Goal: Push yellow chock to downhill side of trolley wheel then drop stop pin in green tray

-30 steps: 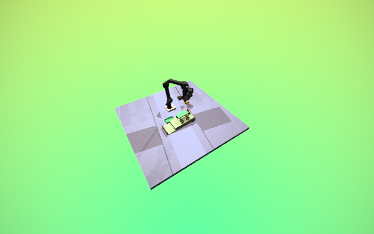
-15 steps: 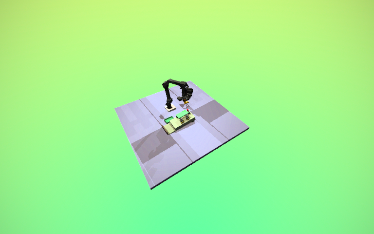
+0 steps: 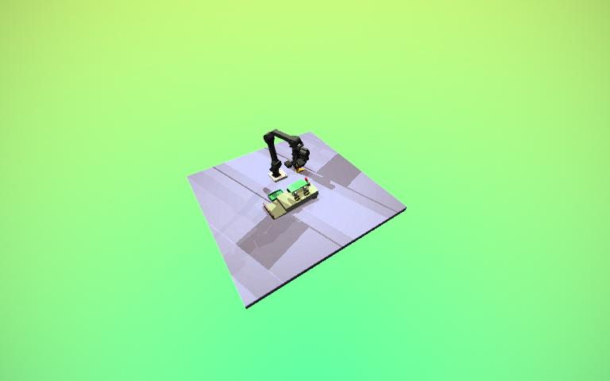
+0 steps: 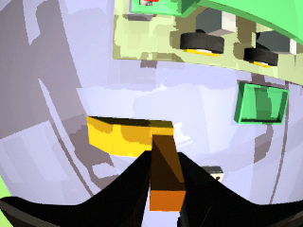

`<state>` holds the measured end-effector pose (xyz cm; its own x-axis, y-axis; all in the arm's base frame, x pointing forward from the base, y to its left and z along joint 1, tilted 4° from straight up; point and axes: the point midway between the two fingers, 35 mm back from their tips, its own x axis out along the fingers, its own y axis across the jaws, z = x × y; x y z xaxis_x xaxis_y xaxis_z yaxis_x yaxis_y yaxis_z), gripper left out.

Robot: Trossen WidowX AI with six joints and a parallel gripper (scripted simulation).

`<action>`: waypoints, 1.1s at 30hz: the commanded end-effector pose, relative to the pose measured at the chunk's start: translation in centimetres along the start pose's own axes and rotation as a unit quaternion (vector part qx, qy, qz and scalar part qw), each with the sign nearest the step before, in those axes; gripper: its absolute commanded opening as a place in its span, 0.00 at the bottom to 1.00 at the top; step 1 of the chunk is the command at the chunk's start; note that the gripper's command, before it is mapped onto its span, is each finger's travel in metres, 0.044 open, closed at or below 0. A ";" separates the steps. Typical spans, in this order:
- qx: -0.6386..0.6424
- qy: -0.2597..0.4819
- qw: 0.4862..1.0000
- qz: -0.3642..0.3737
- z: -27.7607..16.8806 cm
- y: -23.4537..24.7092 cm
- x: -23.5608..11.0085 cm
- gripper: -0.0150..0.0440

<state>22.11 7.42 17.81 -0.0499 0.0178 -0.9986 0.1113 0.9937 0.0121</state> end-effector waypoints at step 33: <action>-0.002 0.002 1.000 -0.011 2.8 -12.5 0.7 0.25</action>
<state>23.36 -4.01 16.89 -0.0572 0.0034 -0.9984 0.1115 0.9938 -0.0030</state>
